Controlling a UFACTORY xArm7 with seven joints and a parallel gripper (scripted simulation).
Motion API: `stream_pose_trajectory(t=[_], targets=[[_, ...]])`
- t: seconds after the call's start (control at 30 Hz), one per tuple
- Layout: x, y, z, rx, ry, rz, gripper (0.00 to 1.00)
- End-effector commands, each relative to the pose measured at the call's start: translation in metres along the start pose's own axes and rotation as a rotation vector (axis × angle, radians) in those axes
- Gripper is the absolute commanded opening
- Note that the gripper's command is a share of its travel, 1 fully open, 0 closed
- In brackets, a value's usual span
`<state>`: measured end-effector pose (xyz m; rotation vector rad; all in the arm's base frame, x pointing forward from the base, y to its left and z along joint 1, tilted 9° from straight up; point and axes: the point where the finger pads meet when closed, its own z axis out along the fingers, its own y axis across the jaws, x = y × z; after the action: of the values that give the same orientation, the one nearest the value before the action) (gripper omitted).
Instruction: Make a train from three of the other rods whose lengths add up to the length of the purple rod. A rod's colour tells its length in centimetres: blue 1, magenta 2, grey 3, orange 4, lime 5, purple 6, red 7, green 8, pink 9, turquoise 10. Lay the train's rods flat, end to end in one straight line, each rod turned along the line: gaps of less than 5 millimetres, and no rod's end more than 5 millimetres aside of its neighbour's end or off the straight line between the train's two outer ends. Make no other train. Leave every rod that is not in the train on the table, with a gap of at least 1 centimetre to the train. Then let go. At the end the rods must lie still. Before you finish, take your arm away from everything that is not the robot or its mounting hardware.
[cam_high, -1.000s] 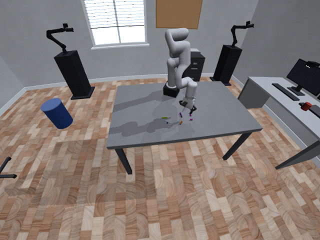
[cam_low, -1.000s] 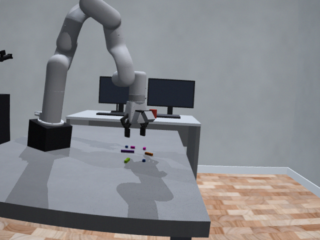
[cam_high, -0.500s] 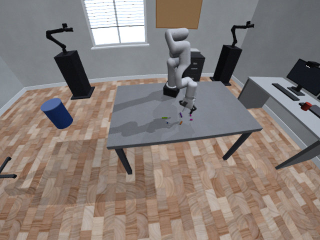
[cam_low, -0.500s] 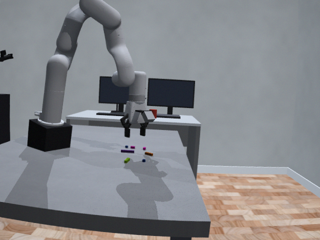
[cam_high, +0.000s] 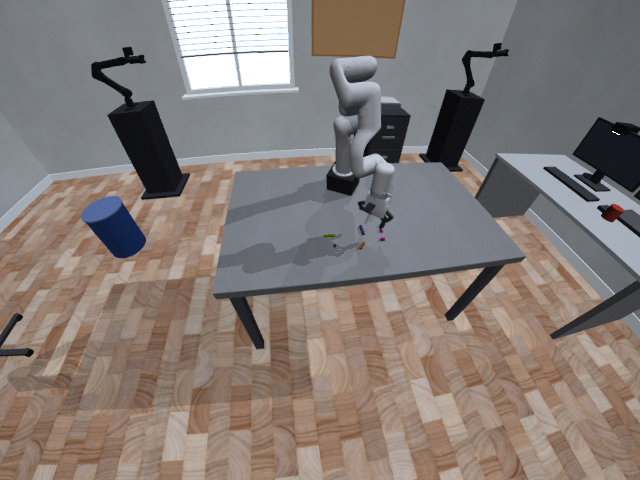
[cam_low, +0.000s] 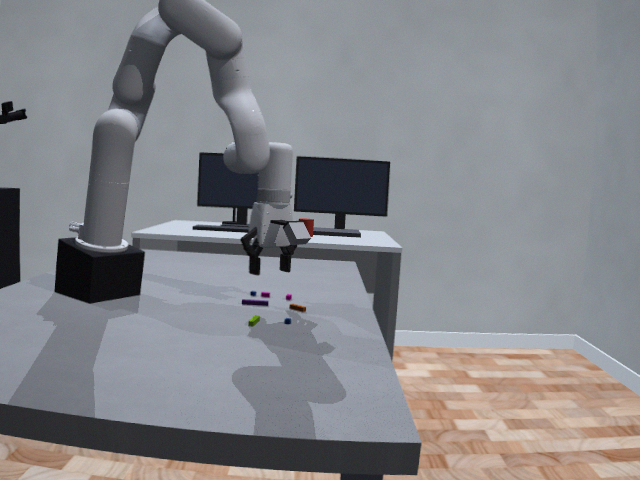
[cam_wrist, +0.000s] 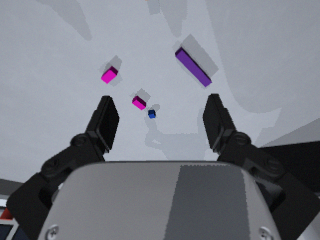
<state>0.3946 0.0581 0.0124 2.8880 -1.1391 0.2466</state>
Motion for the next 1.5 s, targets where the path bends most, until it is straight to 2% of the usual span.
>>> stream_pose_trajectory(t=[0.0, 0.43, 0.5, 0.57, 1.0, 1.07, 1.1, 1.47], targets=[[0.001, -0.001, -0.001, 0.003, 0.001, -0.034, 1.0], [0.006, 0.004, 0.0, 0.0, 0.0, -0.446, 1.0], [0.006, 0.004, 0.0, 0.0, 0.0, -0.446, 1.0], [0.007, 0.006, 0.001, 0.0, -0.001, -0.561, 1.0], [0.011, 0.011, 0.001, 0.0, -0.002, -0.938, 1.0], [0.011, 0.011, 0.001, 0.0, -0.002, -0.938, 1.0], [0.012, 0.012, 0.002, 0.0, -0.002, -1.021, 1.0], [0.015, 0.015, 0.002, 0.0, -0.002, -1.334, 1.0]])
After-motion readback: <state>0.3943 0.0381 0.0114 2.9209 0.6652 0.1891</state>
